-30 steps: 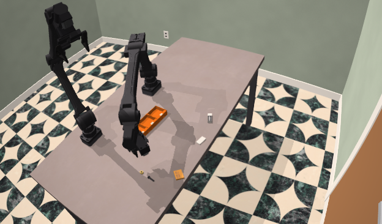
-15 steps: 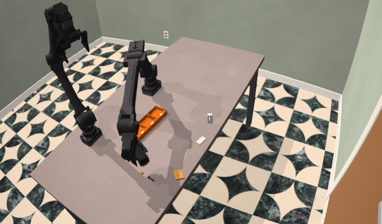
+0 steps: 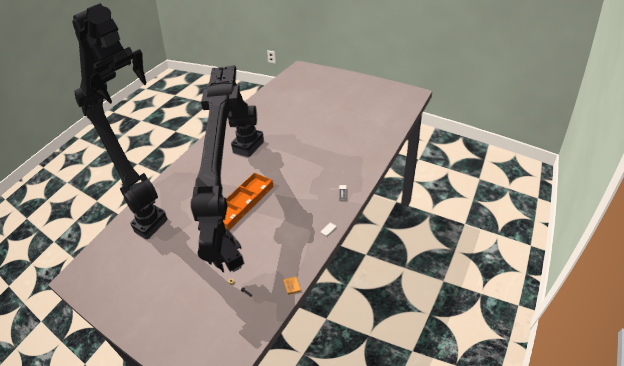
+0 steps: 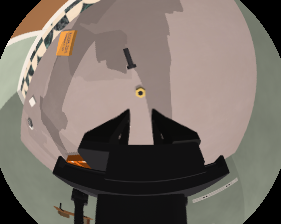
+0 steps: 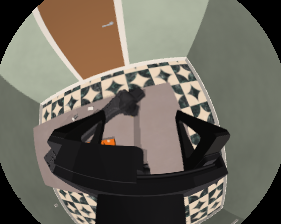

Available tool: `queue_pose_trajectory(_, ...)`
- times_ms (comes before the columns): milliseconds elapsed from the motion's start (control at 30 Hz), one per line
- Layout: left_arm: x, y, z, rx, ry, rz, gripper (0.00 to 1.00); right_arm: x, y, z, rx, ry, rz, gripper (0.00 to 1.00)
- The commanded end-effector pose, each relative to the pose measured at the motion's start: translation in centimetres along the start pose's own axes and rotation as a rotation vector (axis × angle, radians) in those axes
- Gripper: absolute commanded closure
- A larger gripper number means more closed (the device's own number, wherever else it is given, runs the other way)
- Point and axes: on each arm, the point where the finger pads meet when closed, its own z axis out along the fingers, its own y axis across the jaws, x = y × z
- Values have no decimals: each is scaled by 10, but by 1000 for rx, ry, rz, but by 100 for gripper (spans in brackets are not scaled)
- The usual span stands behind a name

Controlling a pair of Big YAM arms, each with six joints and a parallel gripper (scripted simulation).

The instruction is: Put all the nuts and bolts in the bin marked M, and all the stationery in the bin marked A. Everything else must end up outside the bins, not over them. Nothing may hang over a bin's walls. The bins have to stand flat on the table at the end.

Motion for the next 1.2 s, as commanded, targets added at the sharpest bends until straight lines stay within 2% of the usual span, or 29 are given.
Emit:
queue_pose_trajectory(0,-9,-5,-17,22,-30,-1,70,3,-2,-5,2,1,-7,0)
queue_pose_trajectory(167,-3,6,-15,11,-11,-4,70,3,-2,-5,2,1,-7,0)
queue_pose_trajectory(200,-9,-4,-17,22,-30,-1,70,3,-2,-5,2,1,-7,0)
queue_pose_trajectory(567,-9,-4,-18,22,-30,-1,70,3,-2,-5,2,1,-7,0)
queue_pose_trajectory(600,-4,4,10,3,1,-3,70,3,-2,-5,2,1,-7,0)
queue_pose_trajectory(633,-3,5,18,-1,7,-3,70,3,-2,-5,2,1,-7,0)
queue_pose_trajectory(1033,-2,2,66,0,5,-2,70,3,-2,-5,2,1,-7,0)
queue_pose_trajectory(1067,-13,-6,54,20,-23,-2,70,3,-2,-5,2,1,-7,0)
queue_pose_trajectory(1167,-10,-4,55,12,-12,-2,70,3,-2,-5,2,1,-7,0)
